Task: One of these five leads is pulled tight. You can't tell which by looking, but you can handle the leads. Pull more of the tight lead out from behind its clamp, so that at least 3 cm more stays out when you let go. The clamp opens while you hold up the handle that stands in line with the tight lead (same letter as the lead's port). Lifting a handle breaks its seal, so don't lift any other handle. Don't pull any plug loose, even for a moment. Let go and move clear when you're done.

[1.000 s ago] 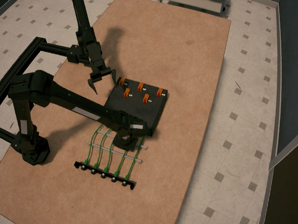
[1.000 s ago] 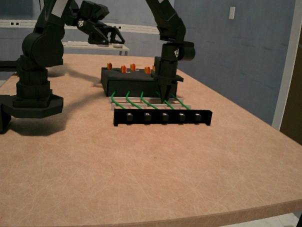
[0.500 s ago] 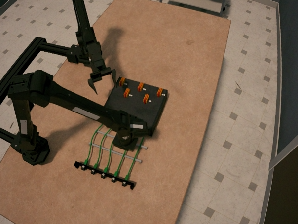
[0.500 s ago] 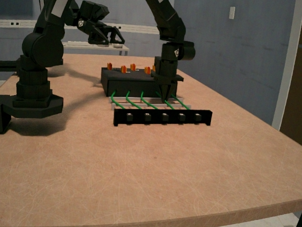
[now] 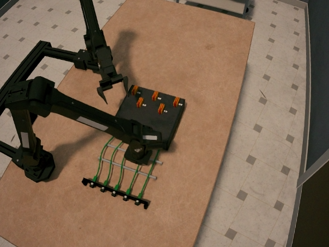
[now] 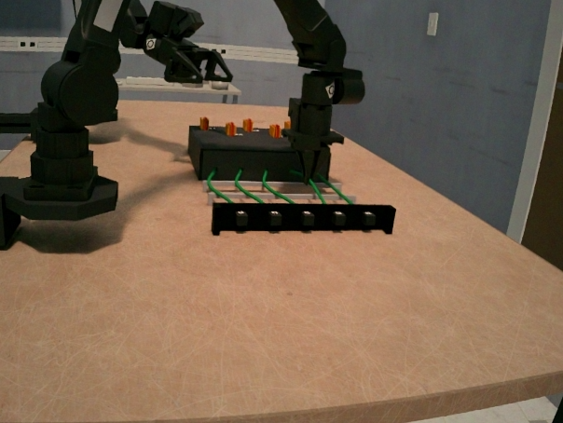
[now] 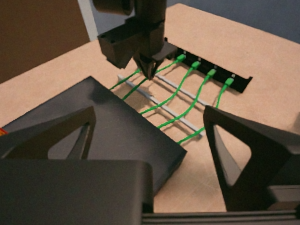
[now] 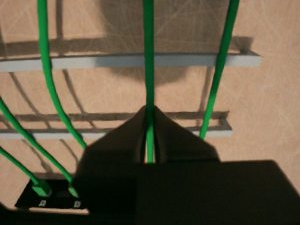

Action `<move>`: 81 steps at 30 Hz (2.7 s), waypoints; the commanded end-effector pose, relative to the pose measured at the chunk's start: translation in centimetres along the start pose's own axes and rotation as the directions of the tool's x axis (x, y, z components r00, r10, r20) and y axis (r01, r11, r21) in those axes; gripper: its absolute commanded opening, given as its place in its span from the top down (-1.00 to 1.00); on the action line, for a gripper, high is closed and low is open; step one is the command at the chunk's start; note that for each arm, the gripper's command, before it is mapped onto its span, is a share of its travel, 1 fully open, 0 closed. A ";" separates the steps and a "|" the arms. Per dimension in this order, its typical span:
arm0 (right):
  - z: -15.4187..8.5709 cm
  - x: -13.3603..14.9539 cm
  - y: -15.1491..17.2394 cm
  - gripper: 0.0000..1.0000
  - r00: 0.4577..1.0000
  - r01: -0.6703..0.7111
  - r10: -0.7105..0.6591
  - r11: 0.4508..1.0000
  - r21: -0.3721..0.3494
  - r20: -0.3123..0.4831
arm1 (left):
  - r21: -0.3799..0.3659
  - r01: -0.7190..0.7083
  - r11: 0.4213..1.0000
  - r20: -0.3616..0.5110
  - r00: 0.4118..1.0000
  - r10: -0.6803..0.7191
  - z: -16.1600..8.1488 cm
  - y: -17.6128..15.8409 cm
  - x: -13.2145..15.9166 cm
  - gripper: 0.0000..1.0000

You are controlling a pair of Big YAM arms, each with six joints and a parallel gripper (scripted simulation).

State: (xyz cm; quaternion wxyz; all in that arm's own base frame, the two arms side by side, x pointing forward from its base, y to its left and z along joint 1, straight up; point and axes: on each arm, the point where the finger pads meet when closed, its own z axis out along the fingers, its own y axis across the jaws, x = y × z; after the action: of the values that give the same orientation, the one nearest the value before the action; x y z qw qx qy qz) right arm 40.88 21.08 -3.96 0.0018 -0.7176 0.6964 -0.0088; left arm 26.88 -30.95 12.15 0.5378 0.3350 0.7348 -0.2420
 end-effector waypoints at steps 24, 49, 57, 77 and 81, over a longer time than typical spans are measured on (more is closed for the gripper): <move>-2.0 -0.4 -0.3 0.45 1.000 0.011 -0.011 1.000 -0.001 0.009 | 0.001 -0.003 1.000 0.034 0.999 0.003 0.2 0.0 -1.1 -1.00; -11.9 -0.4 0.6 -1.00 0.546 -0.791 0.693 0.612 0.015 0.471 | 0.001 -0.003 1.000 0.034 0.999 0.003 0.2 0.0 -1.1 -1.00; -14.5 -0.3 0.8 -1.00 0.361 -0.889 0.741 0.457 -0.032 0.566 | 0.001 -0.003 1.000 0.034 0.999 0.003 0.2 0.0 -1.1 -1.00; -15.7 -0.2 -0.9 -0.55 0.384 -0.886 0.710 0.464 0.018 0.591 | -0.015 0.002 1.000 0.031 1.000 -0.002 1.0 0.7 -1.6 -1.00; -14.3 0.2 -1.3 0.36 0.537 -0.804 0.656 0.588 0.086 0.531 | -0.073 0.021 0.997 -0.069 0.997 -0.026 2.7 3.4 -0.5 -1.00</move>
State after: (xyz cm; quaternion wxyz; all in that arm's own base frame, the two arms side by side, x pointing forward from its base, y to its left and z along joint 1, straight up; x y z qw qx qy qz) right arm 39.92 21.09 10.24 0.2896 -0.2694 0.9162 0.0636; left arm 27.75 -30.23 11.46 0.5274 0.3293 0.7490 -0.2289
